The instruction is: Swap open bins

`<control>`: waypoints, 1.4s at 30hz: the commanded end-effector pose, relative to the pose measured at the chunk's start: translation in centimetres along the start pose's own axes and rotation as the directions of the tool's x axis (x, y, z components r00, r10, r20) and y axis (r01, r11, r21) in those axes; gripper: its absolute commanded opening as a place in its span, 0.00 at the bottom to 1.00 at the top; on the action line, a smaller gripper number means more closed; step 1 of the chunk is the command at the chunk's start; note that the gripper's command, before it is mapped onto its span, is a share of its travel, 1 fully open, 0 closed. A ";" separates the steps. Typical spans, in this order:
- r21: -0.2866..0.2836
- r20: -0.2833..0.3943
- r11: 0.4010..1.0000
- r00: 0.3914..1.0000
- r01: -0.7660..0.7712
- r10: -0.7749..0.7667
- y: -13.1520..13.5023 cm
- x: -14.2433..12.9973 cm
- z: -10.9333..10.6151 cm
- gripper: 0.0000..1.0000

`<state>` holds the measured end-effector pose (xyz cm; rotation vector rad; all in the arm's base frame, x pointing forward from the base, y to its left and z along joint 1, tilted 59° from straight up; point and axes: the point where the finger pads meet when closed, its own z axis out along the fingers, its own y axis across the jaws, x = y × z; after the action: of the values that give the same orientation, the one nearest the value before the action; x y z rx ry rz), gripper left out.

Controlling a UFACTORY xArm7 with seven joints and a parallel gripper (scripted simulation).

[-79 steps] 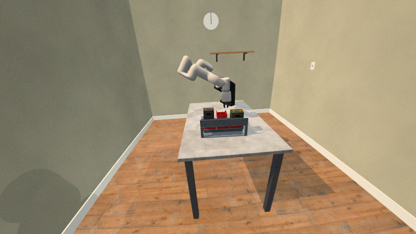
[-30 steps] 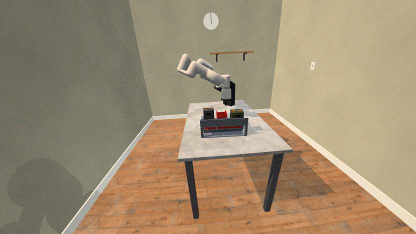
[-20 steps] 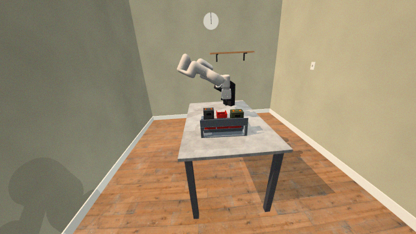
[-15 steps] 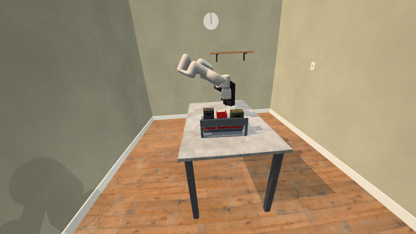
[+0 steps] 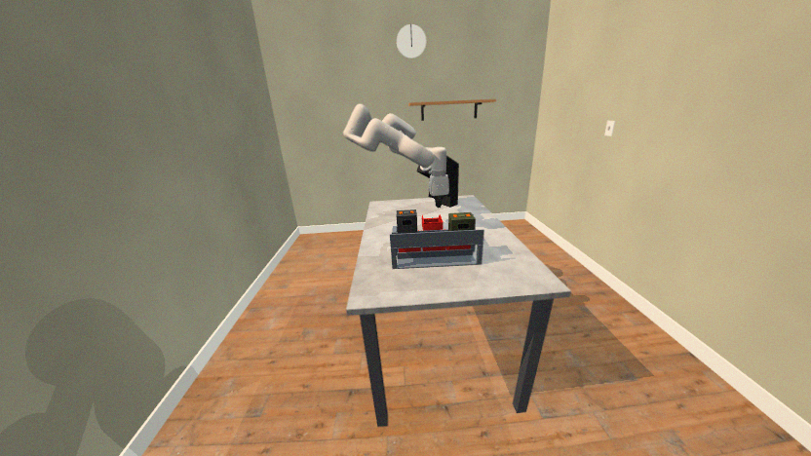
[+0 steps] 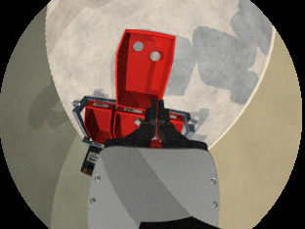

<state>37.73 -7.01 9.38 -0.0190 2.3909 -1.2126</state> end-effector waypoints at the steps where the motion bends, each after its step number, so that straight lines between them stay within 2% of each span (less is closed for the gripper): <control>1: -0.010 -0.012 0.987 0.987 0.157 -0.158 -1.5 -1.2 0.4 0.00; 3: -0.010 -0.012 0.987 0.987 0.157 -0.158 -1.5 -1.2 0.4 0.00; 6: -0.015 -0.017 0.953 0.953 0.301 -0.301 -3.1 -2.3 0.8 0.00; 9: -0.022 -0.017 0.891 0.891 0.453 -0.453 -5.0 -3.5 1.2 0.00; 14: -0.026 -0.008 0.736 0.736 0.677 -0.677 -8.6 -5.4 1.8 0.00; 18: -0.018 0.001 0.585 0.585 0.811 -0.811 -11.7 -6.7 2.1 0.00; 20: -0.018 0.001 0.585 0.585 0.811 -0.811 -11.7 -6.7 2.1 0.00; 21: -0.021 0.005 0.523 0.523 0.852 -0.852 -12.4 -7.0 2.2 0.00; 25: -0.009 0.010 0.371 0.371 0.929 -0.929 -15.0 -8.0 2.2 0.00; 30: 0.004 0.010 0.237 0.237 0.971 -0.971 -17.2 -8.7 2.2 0.00; 35: 0.010 0.008 0.180 0.180 0.984 -0.984 -18.2 -8.9 2.2 0.00; 41: 0.011 0.008 0.173 0.173 0.985 -0.985 -18.3 -9.0 2.2 0.00; 42: 0.011 0.008 0.173 0.173 0.985 -0.985 -18.3 -9.0 2.2 0.95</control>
<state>43.10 -18.05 25.64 -1.9043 2.2198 -1.6310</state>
